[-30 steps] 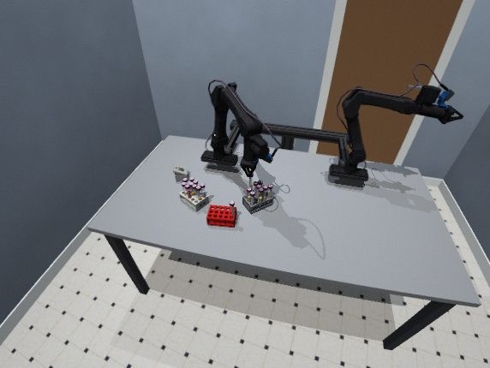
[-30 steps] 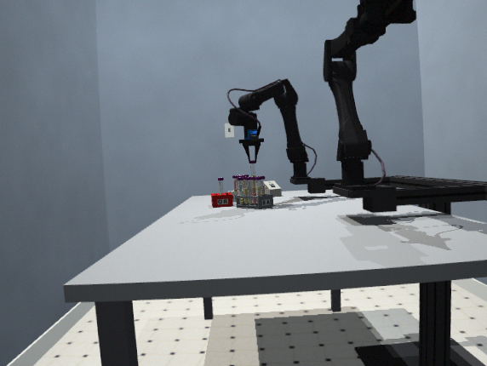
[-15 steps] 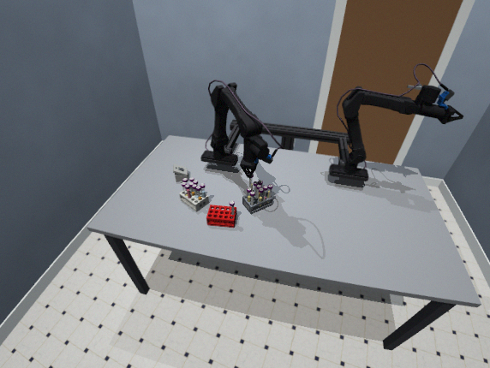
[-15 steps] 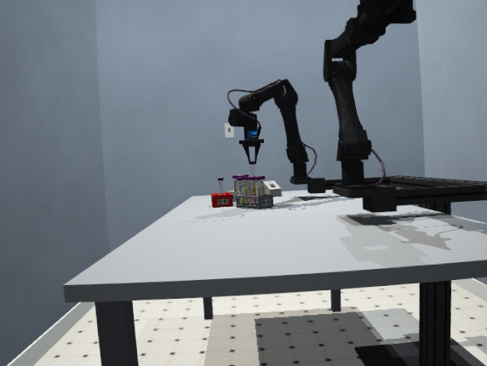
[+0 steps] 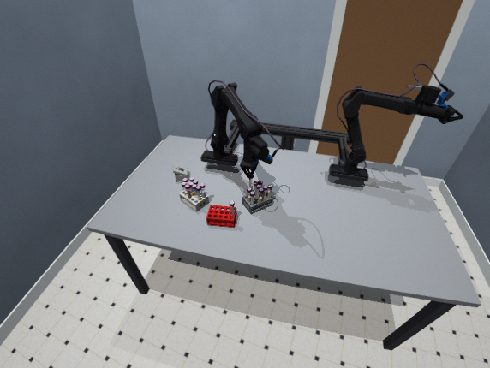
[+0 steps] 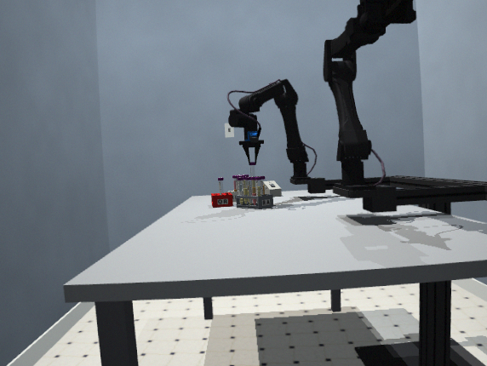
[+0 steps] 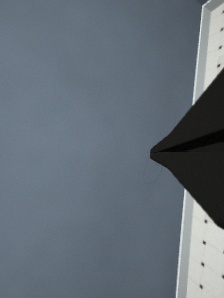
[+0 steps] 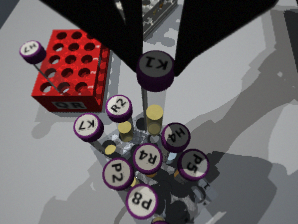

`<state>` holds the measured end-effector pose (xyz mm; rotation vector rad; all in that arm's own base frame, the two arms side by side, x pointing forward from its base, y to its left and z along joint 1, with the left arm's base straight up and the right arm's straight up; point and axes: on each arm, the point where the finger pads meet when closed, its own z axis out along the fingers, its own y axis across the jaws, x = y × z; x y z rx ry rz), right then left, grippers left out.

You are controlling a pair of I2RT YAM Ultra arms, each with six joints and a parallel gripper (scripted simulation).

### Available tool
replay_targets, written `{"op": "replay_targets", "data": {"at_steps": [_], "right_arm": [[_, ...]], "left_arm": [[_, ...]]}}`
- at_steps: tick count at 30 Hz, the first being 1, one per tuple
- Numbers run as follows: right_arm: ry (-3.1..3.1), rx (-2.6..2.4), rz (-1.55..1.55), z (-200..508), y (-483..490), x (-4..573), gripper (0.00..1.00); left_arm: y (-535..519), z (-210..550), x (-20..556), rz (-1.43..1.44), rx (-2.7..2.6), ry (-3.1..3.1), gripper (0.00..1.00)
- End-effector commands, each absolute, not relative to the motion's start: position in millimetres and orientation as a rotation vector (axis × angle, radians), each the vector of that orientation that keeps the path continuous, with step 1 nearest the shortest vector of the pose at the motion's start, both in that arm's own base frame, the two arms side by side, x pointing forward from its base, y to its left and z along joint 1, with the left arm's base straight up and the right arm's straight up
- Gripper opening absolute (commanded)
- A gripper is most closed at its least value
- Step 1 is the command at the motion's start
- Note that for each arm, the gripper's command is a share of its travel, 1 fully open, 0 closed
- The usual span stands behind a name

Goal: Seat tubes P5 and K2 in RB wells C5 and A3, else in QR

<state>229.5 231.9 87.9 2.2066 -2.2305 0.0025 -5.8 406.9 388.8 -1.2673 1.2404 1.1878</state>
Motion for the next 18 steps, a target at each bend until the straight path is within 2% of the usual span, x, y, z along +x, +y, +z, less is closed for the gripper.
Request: {"op": "replay_targets", "data": {"at_steps": [1,18], "right_arm": [[-2.218,2.203,-0.003,80,234,226,0.00],[-2.226,2.213,-0.003,78,236,227,0.00]], "left_arm": [[398,416,-7,1.221,-1.221,1.202,0.00],[398,416,-7,1.221,-1.221,1.202,0.00]]}}
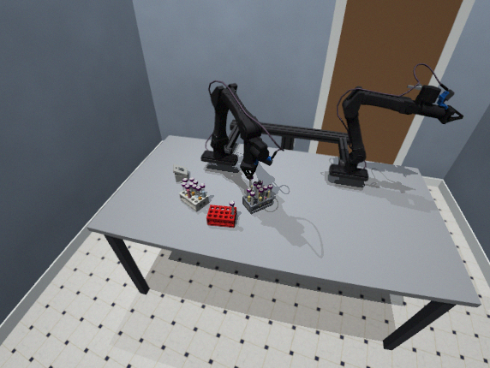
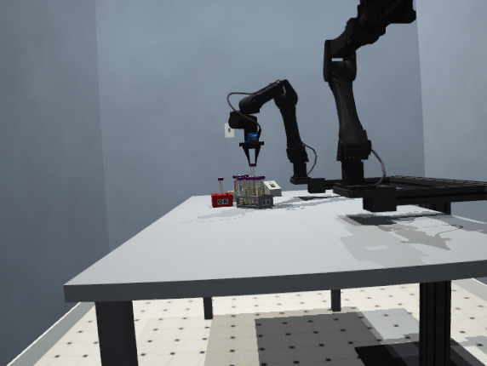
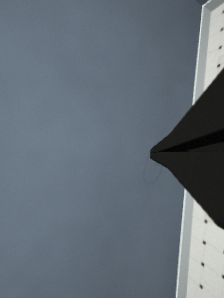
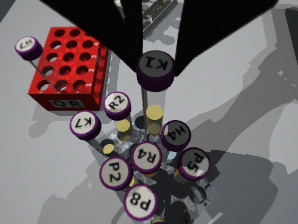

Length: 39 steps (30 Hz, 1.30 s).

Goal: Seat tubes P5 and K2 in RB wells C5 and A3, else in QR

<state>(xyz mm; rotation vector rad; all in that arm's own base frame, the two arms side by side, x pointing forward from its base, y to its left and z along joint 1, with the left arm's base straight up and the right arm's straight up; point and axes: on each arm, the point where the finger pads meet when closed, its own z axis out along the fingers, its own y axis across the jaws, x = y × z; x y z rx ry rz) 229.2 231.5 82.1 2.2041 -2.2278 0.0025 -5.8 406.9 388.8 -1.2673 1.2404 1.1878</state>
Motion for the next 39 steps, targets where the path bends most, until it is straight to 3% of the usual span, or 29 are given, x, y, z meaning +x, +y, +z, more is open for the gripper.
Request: {"op": "replay_targets", "data": {"at_steps": [1,39], "right_arm": [[-2.226,2.213,-0.003,78,236,227,0.00],[-2.239,2.227,-0.004,70,243,232,0.00]], "left_arm": [[398,416,-7,1.221,-1.221,1.202,0.00],[398,416,-7,1.221,-1.221,1.202,0.00]]}}
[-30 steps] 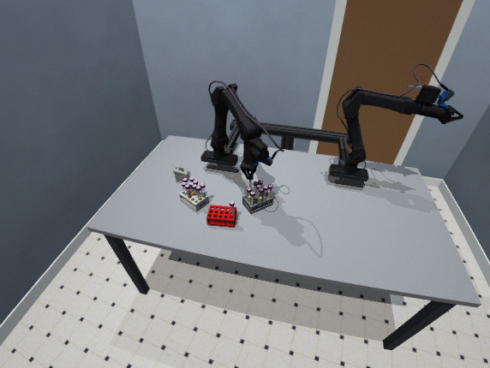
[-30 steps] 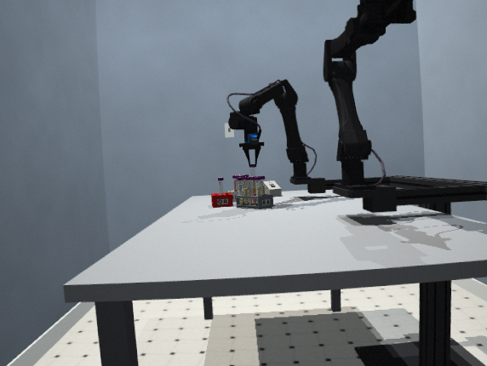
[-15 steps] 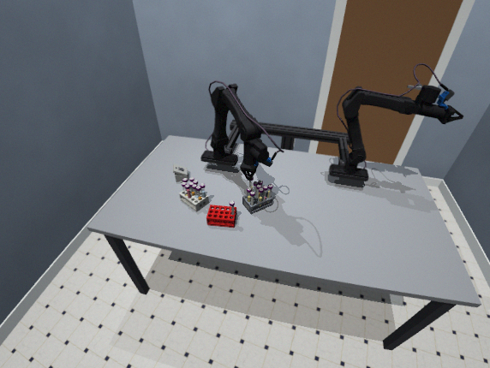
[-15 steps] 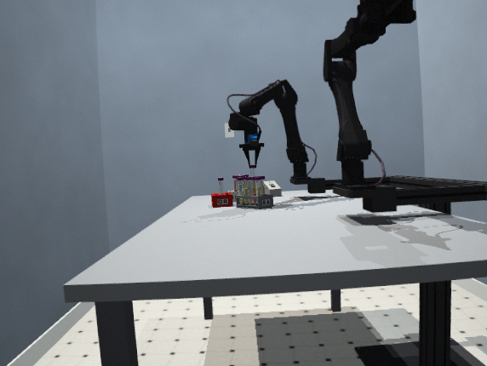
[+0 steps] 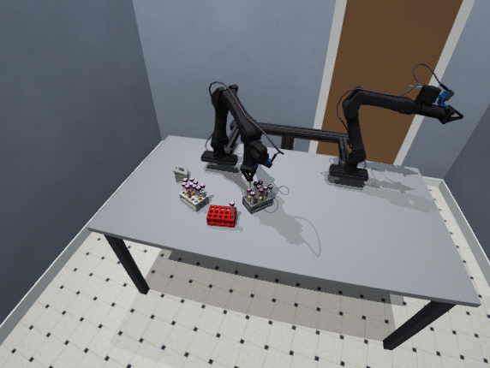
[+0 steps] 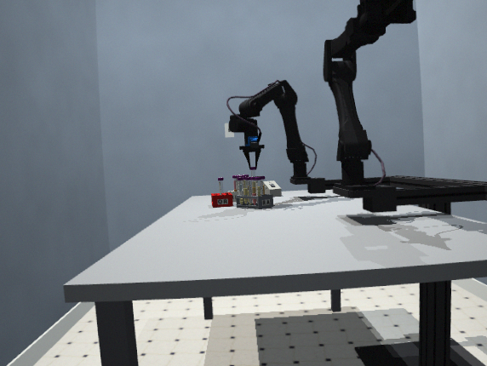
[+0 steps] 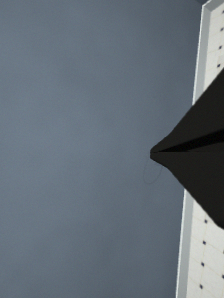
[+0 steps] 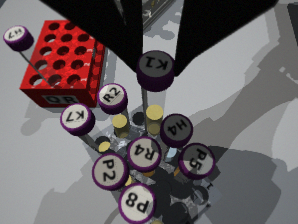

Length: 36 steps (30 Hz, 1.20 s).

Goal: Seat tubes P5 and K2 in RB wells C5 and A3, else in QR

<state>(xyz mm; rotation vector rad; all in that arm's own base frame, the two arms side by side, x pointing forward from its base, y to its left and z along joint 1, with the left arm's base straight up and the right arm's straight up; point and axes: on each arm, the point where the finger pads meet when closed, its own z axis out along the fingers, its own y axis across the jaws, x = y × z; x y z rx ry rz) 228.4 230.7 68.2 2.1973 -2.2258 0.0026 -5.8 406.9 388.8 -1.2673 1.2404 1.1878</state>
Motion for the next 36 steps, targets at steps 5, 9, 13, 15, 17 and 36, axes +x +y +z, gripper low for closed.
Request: {"op": "replay_targets", "data": {"at_steps": [5,9,13,15,17,36], "right_arm": [[-2.221,2.208,-0.003,61,236,226,0.00],[-2.220,2.207,-0.003,59,235,225,0.00],[-2.220,2.209,-0.003,57,237,227,0.00],[-2.244,2.232,-0.004,67,239,229,0.00],[-2.234,2.221,-0.004,62,236,226,0.00],[-2.229,2.217,-0.003,51,236,226,0.00]], "left_arm": [[398,416,-7,1.221,-1.221,1.202,0.00],[398,416,-7,1.221,-1.221,1.202,0.00],[398,416,-7,1.221,-1.221,1.202,0.00],[398,416,-7,1.221,-1.221,1.202,0.00],[398,416,-7,1.221,-1.221,1.202,0.00],[398,416,-7,1.221,-1.221,1.202,0.00]]}}
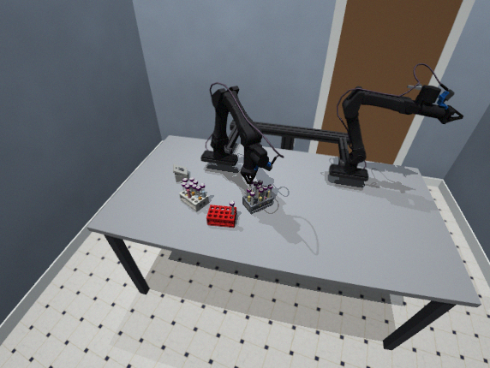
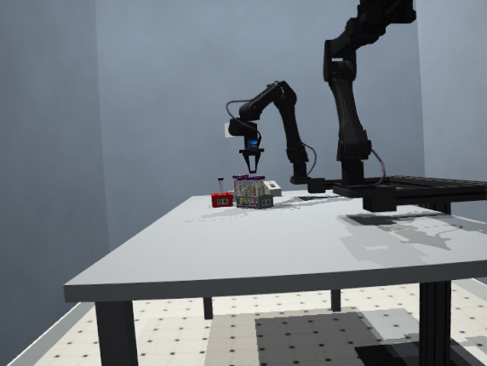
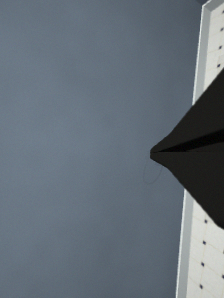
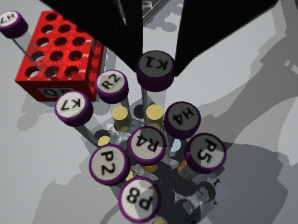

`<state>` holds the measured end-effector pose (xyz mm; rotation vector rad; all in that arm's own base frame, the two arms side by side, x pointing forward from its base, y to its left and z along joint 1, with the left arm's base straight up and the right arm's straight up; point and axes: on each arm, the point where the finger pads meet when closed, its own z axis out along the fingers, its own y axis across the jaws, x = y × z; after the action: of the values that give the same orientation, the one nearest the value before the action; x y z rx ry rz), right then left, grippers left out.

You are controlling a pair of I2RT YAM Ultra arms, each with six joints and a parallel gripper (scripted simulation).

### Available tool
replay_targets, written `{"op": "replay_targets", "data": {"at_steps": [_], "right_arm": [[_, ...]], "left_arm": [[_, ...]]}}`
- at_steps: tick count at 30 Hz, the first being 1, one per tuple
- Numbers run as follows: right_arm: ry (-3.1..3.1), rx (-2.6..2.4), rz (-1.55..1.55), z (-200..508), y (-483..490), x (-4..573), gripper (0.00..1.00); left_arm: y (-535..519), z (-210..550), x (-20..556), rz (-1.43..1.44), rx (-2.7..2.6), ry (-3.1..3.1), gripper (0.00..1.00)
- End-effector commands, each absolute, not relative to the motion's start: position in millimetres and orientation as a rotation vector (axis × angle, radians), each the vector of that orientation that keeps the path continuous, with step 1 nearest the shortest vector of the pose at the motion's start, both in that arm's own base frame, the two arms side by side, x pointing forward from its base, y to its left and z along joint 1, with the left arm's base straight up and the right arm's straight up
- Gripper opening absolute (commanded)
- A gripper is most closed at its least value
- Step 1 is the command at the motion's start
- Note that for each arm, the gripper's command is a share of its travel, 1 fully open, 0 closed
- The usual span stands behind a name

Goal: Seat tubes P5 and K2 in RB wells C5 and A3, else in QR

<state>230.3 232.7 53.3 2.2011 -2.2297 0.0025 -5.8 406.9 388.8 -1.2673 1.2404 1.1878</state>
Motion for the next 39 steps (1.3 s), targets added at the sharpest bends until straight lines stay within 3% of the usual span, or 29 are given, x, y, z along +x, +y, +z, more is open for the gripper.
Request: {"op": "replay_targets", "data": {"at_steps": [1,39], "right_arm": [[-2.227,2.215,-0.003,50,236,226,0.00],[-2.223,2.211,-0.003,31,238,228,0.00]], "left_arm": [[398,416,-7,1.221,-1.221,1.202,0.00],[398,416,-7,1.221,-1.221,1.202,0.00]]}}
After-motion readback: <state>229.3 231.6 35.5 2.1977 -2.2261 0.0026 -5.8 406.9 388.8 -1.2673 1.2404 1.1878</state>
